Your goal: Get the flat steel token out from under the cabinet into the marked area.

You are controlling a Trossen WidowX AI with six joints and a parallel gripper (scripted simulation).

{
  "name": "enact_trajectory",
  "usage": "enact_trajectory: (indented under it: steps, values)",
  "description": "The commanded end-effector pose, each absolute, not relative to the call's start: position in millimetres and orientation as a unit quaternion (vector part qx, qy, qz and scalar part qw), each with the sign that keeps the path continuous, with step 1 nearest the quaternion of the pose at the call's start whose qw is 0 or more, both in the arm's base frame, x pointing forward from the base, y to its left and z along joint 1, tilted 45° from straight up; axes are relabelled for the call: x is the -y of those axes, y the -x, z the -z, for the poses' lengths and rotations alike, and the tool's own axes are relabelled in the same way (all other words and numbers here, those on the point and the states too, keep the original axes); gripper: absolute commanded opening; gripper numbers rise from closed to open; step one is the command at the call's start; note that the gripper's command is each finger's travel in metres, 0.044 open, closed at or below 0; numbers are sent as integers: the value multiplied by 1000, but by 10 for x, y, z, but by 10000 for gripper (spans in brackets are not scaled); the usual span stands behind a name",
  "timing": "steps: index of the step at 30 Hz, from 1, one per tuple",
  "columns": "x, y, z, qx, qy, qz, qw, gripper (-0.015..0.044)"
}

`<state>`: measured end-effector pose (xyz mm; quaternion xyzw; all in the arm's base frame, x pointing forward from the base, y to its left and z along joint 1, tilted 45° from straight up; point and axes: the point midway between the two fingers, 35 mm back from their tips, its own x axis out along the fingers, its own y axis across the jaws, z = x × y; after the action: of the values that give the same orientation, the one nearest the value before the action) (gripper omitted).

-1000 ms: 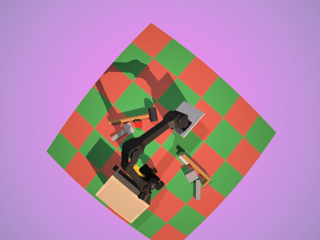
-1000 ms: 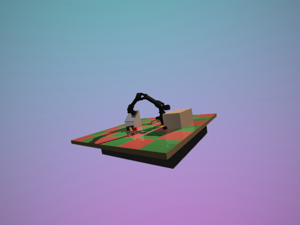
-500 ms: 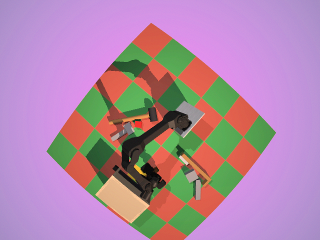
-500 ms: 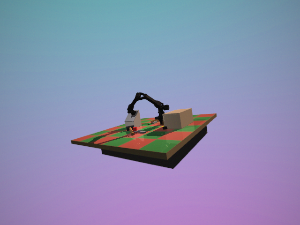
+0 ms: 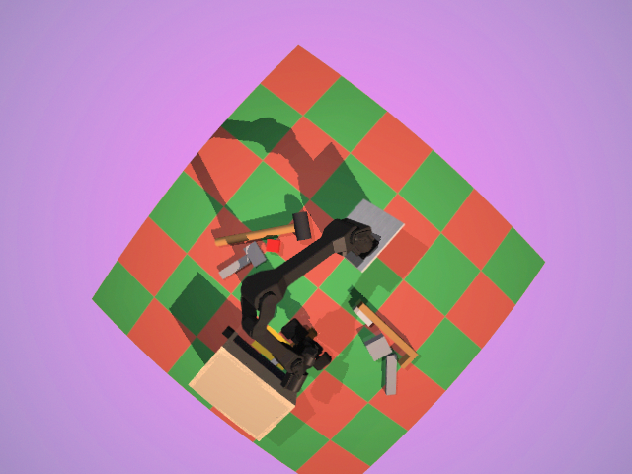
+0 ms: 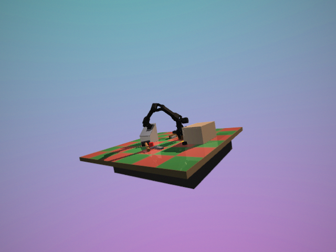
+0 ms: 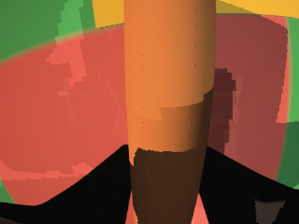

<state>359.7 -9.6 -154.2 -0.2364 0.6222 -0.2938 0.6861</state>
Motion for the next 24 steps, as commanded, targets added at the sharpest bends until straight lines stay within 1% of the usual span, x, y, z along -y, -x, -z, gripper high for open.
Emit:
enact_trajectory:
  steps: [1, 24]
  values:
    - [100, -3512, 1559, -623, 238, 295, 684, 0]
    - [84, -3252, 1596, -624, 238, 294, 684, 0]
